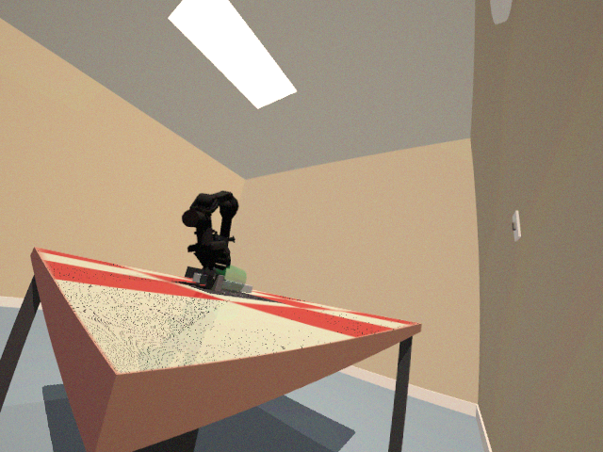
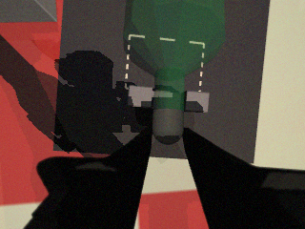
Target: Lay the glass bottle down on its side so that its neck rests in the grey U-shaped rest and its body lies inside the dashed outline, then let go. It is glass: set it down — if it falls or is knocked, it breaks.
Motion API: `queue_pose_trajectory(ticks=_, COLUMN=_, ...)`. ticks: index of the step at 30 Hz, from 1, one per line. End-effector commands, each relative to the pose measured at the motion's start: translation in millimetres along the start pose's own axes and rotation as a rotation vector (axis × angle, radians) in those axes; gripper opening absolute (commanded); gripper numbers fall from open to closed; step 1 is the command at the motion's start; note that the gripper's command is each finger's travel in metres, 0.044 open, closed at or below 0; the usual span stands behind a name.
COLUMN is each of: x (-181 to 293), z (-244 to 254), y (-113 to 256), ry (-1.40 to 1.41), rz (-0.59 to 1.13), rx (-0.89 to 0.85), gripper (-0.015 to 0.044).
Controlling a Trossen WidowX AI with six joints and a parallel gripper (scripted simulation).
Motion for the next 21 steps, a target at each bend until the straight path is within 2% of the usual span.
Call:
queue_pose_trajectory(ticks=1, x=0.4, z=-0.4, y=-2.7, ry=0.003, rz=-0.001, rx=-0.002, gripper=0.0121)
queue_pose_trajectory(ticks=21, x=1.2, z=0.4, y=-5.6, ry=0.000, rz=0.008, rx=0.005, gripper=0.0121)
Point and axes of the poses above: the point midway between the two fingers, 35 mm back from their tips, its own y axis back along the fingers, its own z axis across the jaws, x = y × z, the point moved 3 cm from there along y, back along the fingers, and after that the axes turned 1 degree about y, right-handed, at the moved point
